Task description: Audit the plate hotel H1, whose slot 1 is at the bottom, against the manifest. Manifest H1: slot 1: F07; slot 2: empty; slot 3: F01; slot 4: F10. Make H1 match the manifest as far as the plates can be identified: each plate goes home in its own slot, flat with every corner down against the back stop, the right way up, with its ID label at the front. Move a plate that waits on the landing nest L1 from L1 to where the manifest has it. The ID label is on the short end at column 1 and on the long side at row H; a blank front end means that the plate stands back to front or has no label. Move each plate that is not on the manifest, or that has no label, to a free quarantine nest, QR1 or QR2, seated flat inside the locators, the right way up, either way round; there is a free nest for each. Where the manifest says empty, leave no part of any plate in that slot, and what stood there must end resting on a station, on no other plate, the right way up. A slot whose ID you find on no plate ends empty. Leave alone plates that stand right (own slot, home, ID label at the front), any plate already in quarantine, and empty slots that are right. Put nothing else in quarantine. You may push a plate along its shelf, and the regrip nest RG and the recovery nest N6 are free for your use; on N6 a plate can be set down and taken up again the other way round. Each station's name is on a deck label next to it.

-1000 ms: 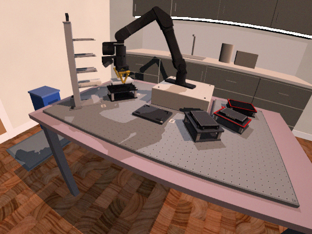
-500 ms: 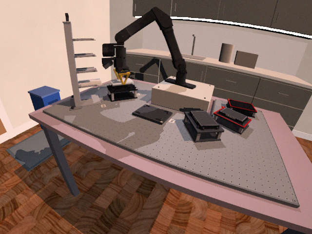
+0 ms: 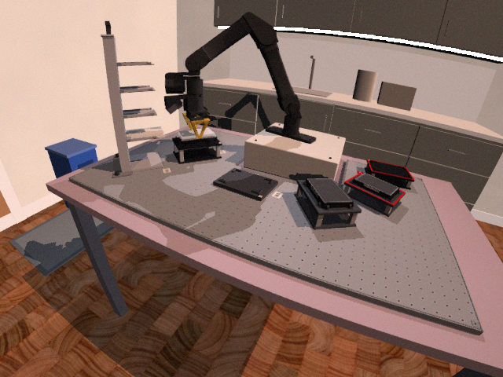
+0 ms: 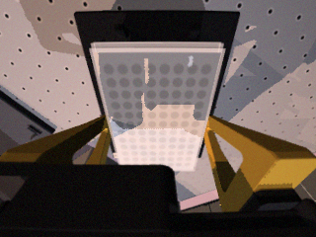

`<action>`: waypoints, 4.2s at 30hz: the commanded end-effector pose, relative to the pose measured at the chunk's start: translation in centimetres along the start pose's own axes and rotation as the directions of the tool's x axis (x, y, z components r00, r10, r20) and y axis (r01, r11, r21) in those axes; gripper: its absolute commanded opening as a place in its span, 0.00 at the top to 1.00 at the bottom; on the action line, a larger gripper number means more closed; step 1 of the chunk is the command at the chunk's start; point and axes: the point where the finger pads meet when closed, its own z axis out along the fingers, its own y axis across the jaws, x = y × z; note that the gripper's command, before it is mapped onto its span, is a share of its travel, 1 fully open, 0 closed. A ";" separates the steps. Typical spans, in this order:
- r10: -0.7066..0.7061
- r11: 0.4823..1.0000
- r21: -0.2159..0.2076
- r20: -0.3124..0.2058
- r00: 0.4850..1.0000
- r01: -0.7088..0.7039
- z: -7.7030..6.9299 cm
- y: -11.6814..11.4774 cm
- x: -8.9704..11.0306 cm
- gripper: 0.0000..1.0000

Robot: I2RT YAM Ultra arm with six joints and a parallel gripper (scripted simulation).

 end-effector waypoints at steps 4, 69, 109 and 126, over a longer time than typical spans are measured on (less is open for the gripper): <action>0.001 1.000 0.007 0.023 1.000 -0.001 0.0 -0.1 -0.5 0.14; 0.001 1.000 0.007 0.023 1.000 -0.001 -5.5 -0.1 -0.4 0.00; 0.001 1.000 0.007 0.023 1.000 -0.001 -13.0 0.0 0.1 0.00; 0.001 1.000 0.007 0.023 1.000 -0.001 -16.3 0.0 0.1 0.00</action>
